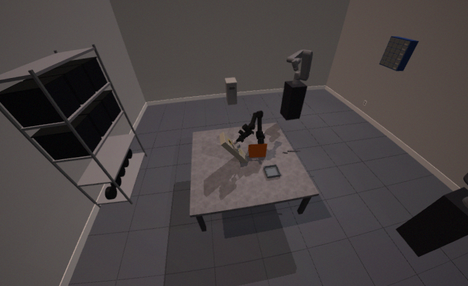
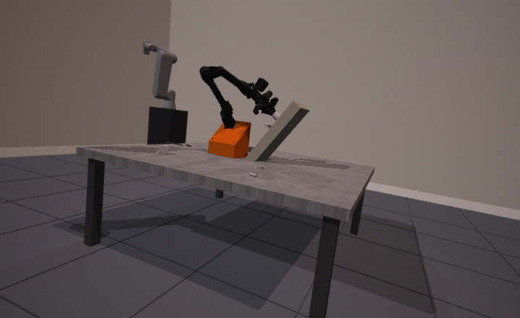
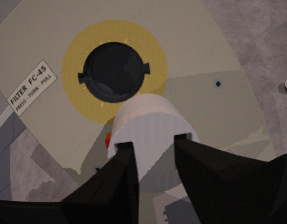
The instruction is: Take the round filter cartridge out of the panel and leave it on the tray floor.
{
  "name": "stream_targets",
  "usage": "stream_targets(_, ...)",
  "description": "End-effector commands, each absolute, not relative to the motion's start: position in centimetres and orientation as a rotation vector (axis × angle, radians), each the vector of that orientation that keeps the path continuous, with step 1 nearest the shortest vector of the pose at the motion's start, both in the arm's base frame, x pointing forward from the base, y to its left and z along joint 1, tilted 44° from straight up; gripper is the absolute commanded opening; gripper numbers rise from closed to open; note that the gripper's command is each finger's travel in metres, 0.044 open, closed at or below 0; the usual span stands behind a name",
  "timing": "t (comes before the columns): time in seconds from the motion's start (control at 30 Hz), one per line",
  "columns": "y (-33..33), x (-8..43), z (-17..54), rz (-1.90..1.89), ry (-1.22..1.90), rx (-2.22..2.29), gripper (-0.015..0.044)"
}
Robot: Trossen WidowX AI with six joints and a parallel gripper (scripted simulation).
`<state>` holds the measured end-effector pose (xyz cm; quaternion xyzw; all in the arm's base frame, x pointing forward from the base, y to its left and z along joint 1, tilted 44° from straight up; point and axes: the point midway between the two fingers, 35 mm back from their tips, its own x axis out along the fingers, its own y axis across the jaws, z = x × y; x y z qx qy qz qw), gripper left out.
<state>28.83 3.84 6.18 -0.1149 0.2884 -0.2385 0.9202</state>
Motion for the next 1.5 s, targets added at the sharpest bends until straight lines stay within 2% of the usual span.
stream_targets(0.0,3.1,27.9,5.3,-0.486,0.59,-0.235,0.0)
stream_targets(0.27,1.9,26.5,4.1,-0.486,0.59,-0.235,0.0)
stream_targets(0.4,2.2,26.9,4.4,-0.491,0.595,-0.239,0.0105)
stream_targets(0.9,2.0,26.6,4.2,-0.486,0.59,-0.235,0.0105)
stream_targets(1.13,5.6,30.8,8.4,-0.486,0.59,-0.234,0.0105)
stream_targets(1.27,5.9,31.2,8.9,-0.486,0.59,-0.234,0.0105)
stream_targets(1.47,9.6,31.8,12.6,-0.483,0.588,-0.226,0.0263)
